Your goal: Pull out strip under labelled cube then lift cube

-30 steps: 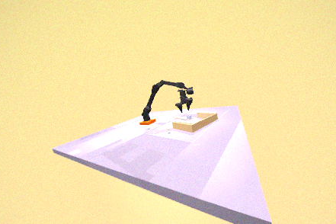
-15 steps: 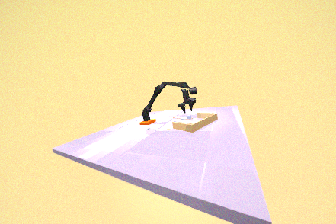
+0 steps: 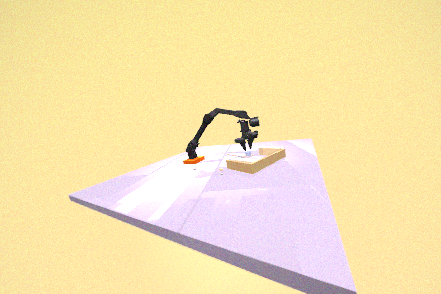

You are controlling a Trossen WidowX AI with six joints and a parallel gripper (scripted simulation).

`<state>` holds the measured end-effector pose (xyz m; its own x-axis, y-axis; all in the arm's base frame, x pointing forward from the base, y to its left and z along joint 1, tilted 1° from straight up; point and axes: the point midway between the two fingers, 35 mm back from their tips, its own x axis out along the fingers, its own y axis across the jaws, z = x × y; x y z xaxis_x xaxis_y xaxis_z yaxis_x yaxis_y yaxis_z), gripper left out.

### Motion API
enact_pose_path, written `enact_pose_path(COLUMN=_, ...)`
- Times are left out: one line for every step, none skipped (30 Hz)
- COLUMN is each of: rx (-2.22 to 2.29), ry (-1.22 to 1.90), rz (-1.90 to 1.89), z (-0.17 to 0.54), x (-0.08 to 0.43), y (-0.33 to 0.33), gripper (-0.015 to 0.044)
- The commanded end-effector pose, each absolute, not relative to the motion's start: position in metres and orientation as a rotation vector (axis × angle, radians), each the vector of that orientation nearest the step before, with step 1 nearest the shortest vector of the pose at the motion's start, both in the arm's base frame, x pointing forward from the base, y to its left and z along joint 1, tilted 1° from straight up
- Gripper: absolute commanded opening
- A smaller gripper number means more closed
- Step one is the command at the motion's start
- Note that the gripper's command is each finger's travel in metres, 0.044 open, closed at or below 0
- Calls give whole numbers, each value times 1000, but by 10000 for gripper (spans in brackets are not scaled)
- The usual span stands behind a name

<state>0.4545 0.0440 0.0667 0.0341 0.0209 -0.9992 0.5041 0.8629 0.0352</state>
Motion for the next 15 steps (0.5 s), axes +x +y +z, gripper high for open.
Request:
enact_pose_path(rx=427, ry=1511, rz=-391, z=55, x=454, y=43, gripper=250)
enact_pose_path(rx=427, ry=1511, rz=-391, z=54, x=454, y=43, gripper=250)
enact_pose_path(rx=427, ry=1511, rz=-391, z=52, x=454, y=43, gripper=250)
enact_pose_path(rx=427, ry=1511, rz=-391, z=50, x=454, y=43, gripper=250)
enact_pose_path(rx=427, ry=1511, rz=-391, z=49, x=454, y=43, gripper=250)
enact_pose_path(rx=427, ry=1511, rz=-391, z=47, x=454, y=43, gripper=250)
enact_pose_path(rx=427, ry=1511, rz=-391, z=45, x=454, y=43, gripper=250)
enact_pose_path(rx=427, ry=1511, rz=-391, z=44, x=454, y=43, gripper=250)
enact_pose_path(rx=427, ry=1511, rz=-391, z=42, x=454, y=43, gripper=250)
enact_pose_path(rx=427, ry=1511, rz=-391, z=41, x=454, y=43, gripper=250)
enact_pose_path(rx=427, ry=1511, rz=-391, z=39, x=454, y=43, gripper=250)
enact_pose_path(rx=427, ry=1511, rz=-391, z=37, x=454, y=44, gripper=250)
enact_pose_path(rx=427, ry=1511, rz=-391, z=36, x=454, y=44, gripper=250)
enact_pose_path(rx=427, ry=1511, rz=-391, z=34, x=454, y=44, gripper=250)
enact_pose_path(rx=427, ry=1511, rz=-391, z=32, x=454, y=44, gripper=250)
